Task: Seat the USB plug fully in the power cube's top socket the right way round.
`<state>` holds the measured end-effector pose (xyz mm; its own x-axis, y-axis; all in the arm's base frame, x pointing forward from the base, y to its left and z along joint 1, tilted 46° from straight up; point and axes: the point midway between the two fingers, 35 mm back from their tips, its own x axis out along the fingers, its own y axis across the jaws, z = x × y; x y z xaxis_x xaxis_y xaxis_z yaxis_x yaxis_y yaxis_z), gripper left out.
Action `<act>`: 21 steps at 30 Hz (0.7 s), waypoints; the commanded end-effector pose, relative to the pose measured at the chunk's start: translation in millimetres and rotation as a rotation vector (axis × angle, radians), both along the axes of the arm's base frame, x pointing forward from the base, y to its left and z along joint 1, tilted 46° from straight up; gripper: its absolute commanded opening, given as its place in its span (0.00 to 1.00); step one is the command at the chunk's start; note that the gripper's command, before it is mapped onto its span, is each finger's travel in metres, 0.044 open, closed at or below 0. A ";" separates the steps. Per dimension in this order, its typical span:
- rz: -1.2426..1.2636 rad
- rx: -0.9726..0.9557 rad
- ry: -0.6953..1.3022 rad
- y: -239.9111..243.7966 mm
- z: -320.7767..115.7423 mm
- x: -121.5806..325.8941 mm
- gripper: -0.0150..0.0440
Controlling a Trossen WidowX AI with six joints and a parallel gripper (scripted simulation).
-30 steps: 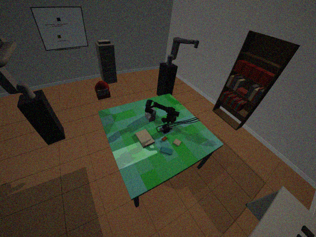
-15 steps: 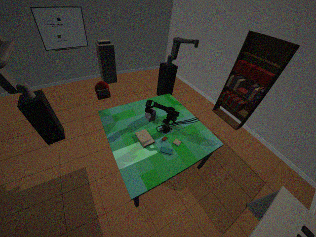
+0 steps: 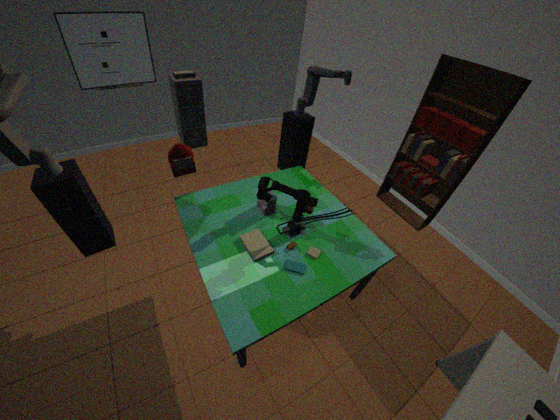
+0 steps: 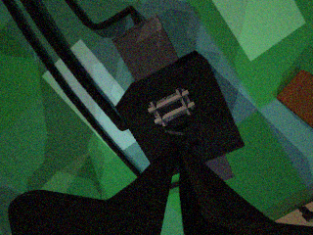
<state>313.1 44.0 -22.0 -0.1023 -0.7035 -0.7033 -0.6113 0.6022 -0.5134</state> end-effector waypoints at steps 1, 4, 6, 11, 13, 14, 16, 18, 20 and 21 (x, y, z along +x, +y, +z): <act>0.084 0.013 0.084 0.0 -0.2 -0.1 0.25; 0.139 0.021 0.139 0.0 -0.2 -0.1 0.25; 0.176 0.026 0.176 0.0 -0.2 -0.1 0.25; 0.268 0.040 0.268 0.0 -0.2 -0.1 0.25; 0.305 0.045 0.305 0.0 -0.2 -0.1 0.25; 0.324 0.048 0.324 0.0 -0.2 -0.1 0.25; 0.360 0.053 0.360 0.0 -0.2 -0.1 0.25; 0.397 0.059 0.397 0.0 -0.2 -0.1 0.25; 0.422 0.062 0.422 0.0 -0.2 -0.1 0.25; 0.425 0.063 0.425 0.0 -0.2 -0.1 0.25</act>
<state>313.2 44.0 -22.1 -0.1020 -0.7035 -0.7034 -0.9268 0.3241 -0.1898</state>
